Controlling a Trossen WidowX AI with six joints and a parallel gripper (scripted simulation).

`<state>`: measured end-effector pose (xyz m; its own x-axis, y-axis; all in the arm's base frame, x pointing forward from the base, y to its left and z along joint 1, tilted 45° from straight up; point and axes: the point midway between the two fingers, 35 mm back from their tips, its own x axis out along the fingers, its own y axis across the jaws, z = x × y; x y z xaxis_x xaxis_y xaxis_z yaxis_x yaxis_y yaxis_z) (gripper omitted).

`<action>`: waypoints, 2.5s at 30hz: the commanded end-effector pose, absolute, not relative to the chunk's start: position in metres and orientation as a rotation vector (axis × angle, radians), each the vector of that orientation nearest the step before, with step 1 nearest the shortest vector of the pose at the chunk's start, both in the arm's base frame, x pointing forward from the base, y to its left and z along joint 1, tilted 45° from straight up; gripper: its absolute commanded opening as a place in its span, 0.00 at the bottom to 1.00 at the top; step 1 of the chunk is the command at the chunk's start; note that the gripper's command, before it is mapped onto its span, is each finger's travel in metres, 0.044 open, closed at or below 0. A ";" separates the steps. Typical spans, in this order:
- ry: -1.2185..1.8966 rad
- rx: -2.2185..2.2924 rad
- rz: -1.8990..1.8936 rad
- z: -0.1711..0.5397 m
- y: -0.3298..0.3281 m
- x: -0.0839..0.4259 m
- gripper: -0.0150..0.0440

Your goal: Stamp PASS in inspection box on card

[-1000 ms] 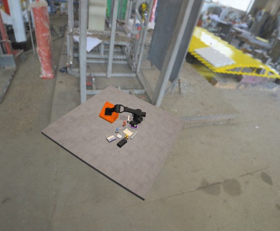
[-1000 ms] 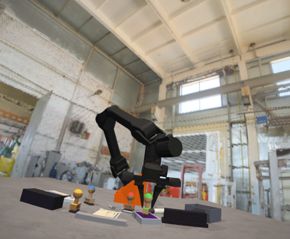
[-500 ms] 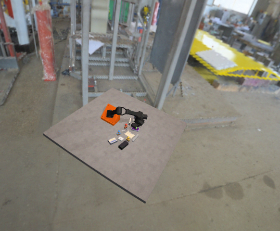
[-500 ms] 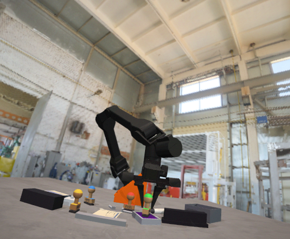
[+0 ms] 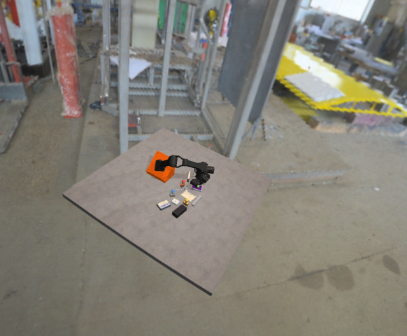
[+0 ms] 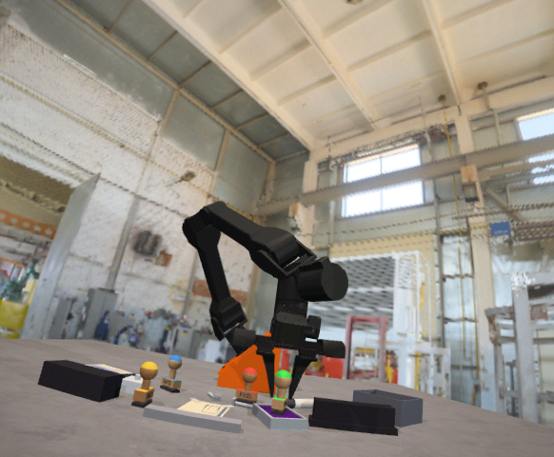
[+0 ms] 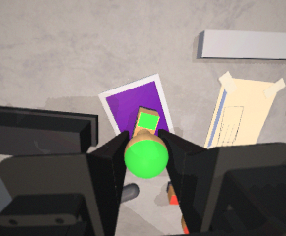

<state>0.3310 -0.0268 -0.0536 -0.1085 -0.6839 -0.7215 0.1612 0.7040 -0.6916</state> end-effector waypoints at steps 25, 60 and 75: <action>1.521 -0.451 -0.757 -0.056 -0.029 0.331 0.25; 1.521 -0.451 -0.757 -0.049 -0.023 0.332 0.25; 1.521 -0.450 -0.756 -0.041 -0.015 0.334 0.25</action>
<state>0.3308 -0.0204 -0.0461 -0.1178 -0.6892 -0.7149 0.1527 0.6988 -0.6988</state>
